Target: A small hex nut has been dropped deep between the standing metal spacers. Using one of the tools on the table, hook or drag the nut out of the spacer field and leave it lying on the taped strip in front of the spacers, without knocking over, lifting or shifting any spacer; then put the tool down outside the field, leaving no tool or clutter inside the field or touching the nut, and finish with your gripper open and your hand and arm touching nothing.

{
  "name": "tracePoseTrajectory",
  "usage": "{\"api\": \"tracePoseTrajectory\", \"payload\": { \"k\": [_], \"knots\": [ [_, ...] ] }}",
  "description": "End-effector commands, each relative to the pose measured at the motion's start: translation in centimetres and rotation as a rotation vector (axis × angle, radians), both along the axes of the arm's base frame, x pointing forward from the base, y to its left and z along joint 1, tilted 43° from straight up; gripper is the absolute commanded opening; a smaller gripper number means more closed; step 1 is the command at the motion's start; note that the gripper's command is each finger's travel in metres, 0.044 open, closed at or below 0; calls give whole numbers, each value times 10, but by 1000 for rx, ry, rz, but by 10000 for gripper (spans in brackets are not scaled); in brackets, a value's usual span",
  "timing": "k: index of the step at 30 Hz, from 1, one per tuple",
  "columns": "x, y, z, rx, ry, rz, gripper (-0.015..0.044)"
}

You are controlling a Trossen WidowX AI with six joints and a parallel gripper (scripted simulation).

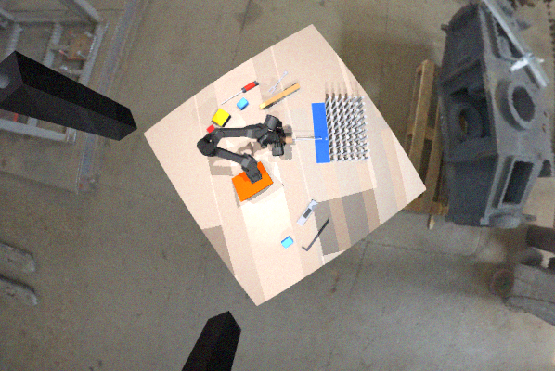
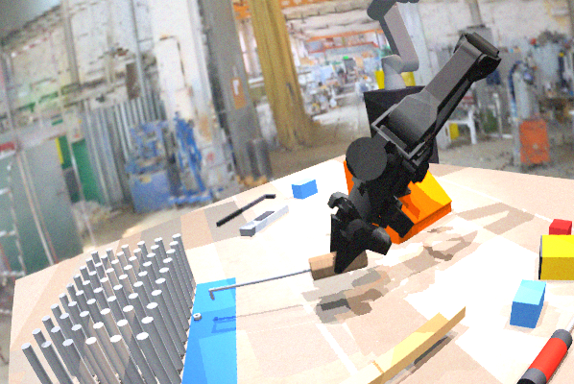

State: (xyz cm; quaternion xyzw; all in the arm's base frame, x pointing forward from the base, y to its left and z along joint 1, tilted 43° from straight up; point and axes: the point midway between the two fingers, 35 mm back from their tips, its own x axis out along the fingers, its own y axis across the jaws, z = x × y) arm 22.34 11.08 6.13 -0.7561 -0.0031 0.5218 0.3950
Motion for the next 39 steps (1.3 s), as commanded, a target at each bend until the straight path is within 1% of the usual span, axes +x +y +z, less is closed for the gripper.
{"api": "tracePoseTrajectory", "payload": {
  "k": [1,14,27,28,39],
  "knots": [
    [7,-9,14,-3,-16,-1,0],
    [19,-46,53,-11,-12,6,0],
    [17,-81,91,2,-23,1,0],
    [17,-73,81,-1,-9,1,0],
    [48,-99,80,-16,79,-110,0]
  ]
}}
